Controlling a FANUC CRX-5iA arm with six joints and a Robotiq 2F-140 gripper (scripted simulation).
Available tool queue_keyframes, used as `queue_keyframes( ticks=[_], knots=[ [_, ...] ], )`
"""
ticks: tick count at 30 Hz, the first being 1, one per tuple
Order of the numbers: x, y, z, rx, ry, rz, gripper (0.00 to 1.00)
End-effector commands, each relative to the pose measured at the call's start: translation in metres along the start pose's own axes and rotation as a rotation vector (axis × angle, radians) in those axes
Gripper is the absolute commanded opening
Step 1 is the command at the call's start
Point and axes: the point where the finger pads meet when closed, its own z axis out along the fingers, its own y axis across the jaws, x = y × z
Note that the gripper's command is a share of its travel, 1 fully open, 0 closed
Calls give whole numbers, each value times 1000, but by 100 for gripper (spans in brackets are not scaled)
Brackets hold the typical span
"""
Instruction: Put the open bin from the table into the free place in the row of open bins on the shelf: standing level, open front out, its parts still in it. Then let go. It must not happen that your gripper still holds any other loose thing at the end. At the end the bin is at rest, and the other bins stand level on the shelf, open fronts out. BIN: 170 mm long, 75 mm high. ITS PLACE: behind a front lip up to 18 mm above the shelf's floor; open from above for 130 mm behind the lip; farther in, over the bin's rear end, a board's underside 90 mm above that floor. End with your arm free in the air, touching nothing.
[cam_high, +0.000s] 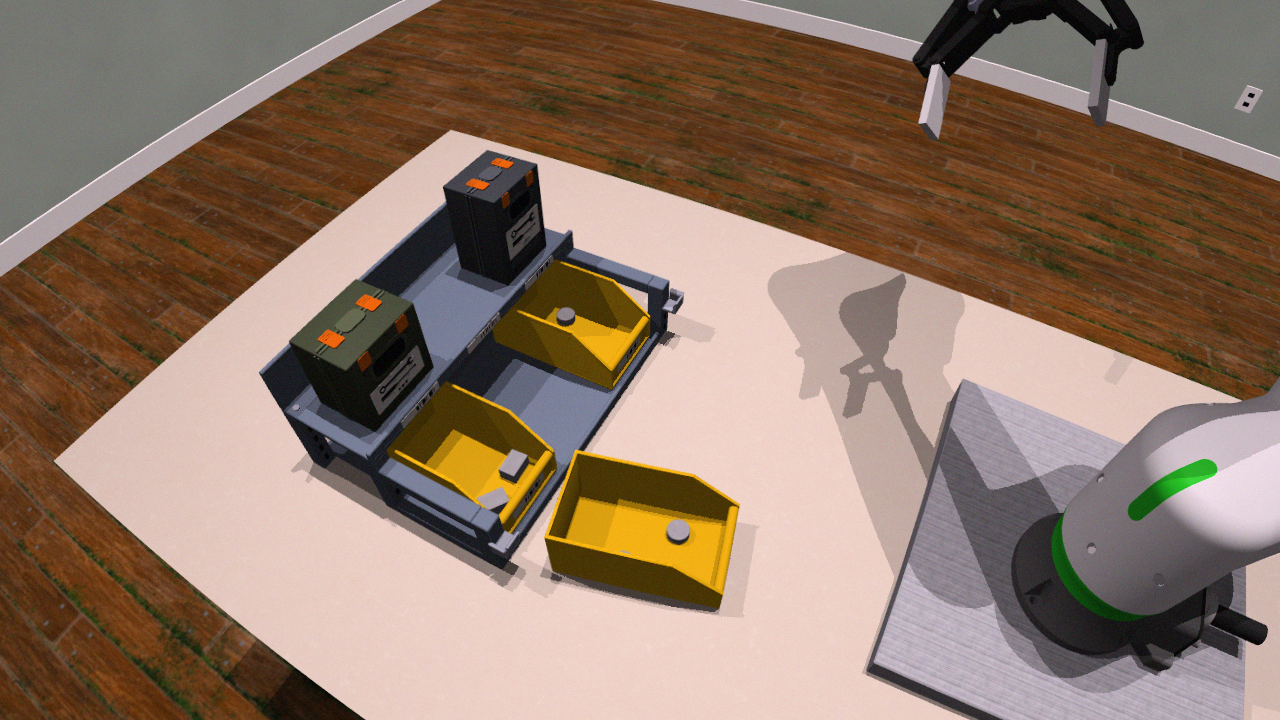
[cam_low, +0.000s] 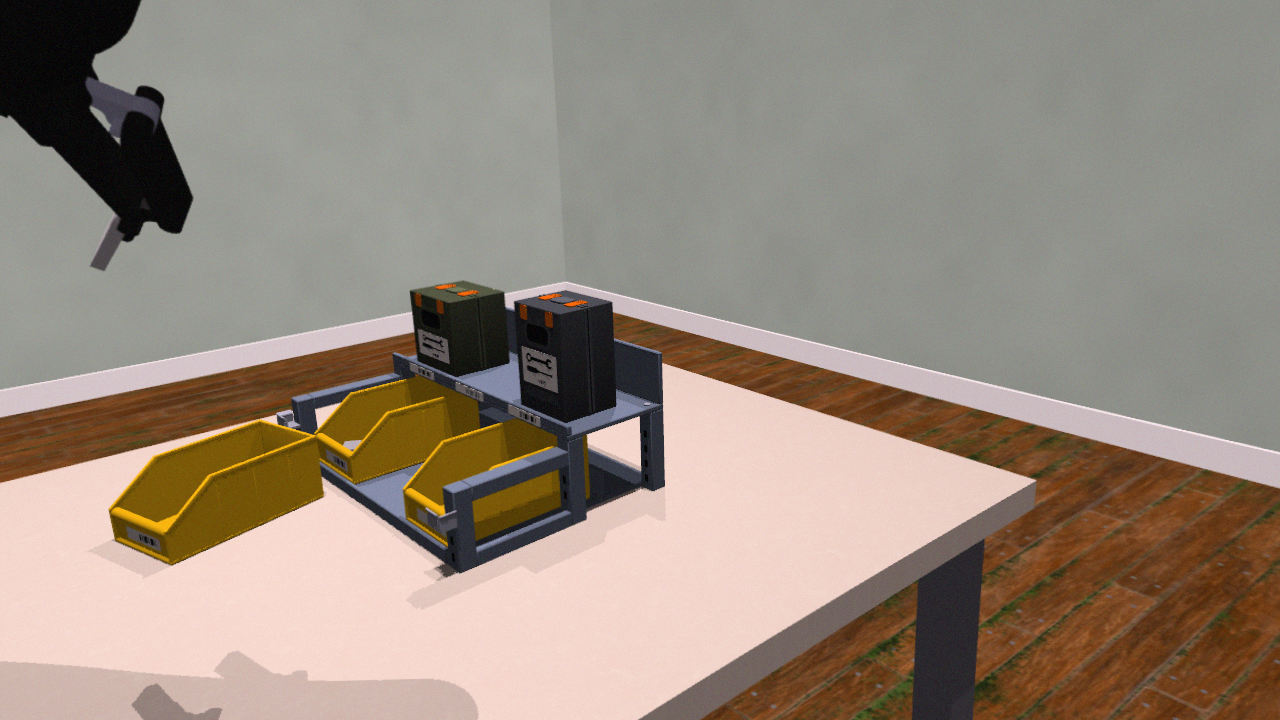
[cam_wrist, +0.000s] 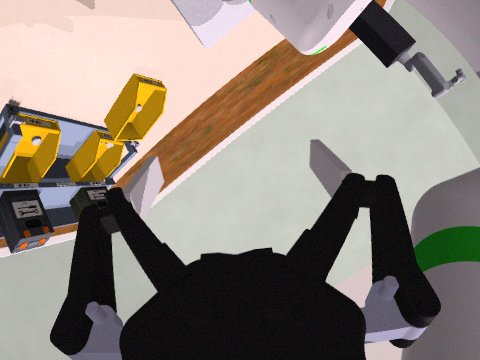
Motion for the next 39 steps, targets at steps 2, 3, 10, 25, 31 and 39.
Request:
queue_keyframes(
  ticks=[2, 3, 10, 25, 31, 39],
  knots=[
    [0, 0, 0, 0, 0, 0, 100],
    [0, 0, 0, 0, 0, 0, 100],
    [0, 0, 0, 0, 0, 0, 100],
    [0, -1, 1, 0, 3, -3, 100],
    [-2, -4, 4, -2, 13, -14, 100],
    [-5, -11, 12, -5, 34, -39, 100]
  ],
)
